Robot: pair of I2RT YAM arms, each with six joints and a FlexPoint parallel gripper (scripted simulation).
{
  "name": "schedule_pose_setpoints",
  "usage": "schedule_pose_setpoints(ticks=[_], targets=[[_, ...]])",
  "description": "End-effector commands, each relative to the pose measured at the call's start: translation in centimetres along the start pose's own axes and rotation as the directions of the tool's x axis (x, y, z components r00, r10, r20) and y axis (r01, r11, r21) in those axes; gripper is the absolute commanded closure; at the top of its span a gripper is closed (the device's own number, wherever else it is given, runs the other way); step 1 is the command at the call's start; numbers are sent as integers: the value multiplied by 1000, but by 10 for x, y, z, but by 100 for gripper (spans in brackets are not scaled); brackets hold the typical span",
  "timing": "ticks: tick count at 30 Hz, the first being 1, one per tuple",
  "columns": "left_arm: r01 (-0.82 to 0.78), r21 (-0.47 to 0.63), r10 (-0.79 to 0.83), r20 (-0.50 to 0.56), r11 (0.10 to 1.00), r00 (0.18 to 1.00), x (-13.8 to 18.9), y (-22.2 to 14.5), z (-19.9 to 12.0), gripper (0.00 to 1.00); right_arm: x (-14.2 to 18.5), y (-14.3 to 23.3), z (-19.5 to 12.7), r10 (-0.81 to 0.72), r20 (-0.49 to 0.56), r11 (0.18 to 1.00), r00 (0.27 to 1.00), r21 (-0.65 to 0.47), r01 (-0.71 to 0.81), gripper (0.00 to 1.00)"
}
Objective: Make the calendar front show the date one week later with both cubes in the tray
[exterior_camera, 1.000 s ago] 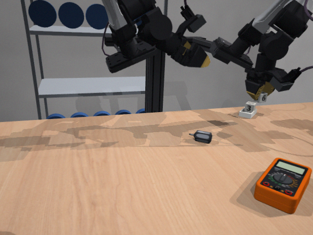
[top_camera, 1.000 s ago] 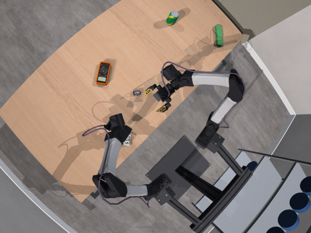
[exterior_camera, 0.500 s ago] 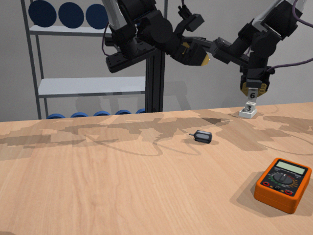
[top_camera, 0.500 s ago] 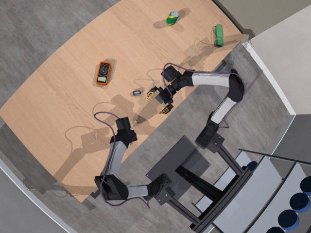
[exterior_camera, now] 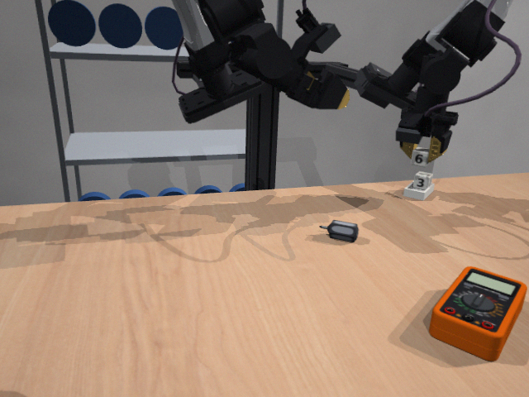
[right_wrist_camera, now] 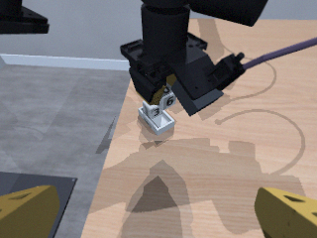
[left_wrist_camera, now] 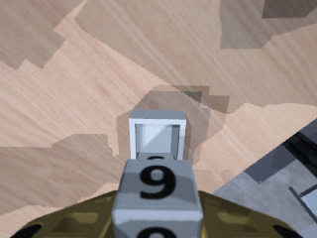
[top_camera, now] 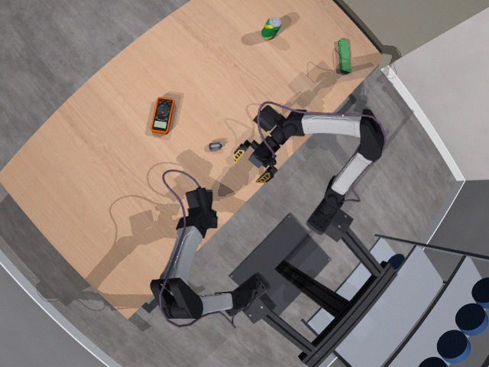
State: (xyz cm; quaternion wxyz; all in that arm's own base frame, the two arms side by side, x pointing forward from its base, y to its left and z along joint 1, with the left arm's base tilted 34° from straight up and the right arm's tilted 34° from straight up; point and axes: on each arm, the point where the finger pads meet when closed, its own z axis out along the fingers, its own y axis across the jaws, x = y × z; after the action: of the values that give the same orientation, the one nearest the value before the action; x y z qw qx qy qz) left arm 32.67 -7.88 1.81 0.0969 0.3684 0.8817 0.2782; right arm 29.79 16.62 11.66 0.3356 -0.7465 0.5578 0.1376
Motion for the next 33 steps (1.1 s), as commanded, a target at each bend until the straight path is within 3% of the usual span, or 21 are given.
schedule_pose_setpoints(ticks=[1,12,23,26,29,33], targets=[[-10,7,10,39,1000,999,-6,1,0,81,-2,-7,-5,-28,-14,1000,1000,4,28,0],[-17,10,17,29,1000,999,-5,-2,30,81,3,-6,-5,-30,-43,1000,999,-2,30,0],[-18,15,18,-3,1000,1000,3,-4,37,81,3,-5,-5,-29,-41,1000,999,-4,29,0],[-15,-3,15,55,1000,998,-7,3,38,81,3,-5,-5,-29,-41,1000,999,-4,29,0],[-7,-1,7,34,1000,999,11,5,42,81,3,-5,-5,-29,-41,1000,999,-4,29,0],[-4,-4,4,32,1000,999,11,5,43,81,3,-5,-5,-28,-42,1000,999,-6,28,0]])
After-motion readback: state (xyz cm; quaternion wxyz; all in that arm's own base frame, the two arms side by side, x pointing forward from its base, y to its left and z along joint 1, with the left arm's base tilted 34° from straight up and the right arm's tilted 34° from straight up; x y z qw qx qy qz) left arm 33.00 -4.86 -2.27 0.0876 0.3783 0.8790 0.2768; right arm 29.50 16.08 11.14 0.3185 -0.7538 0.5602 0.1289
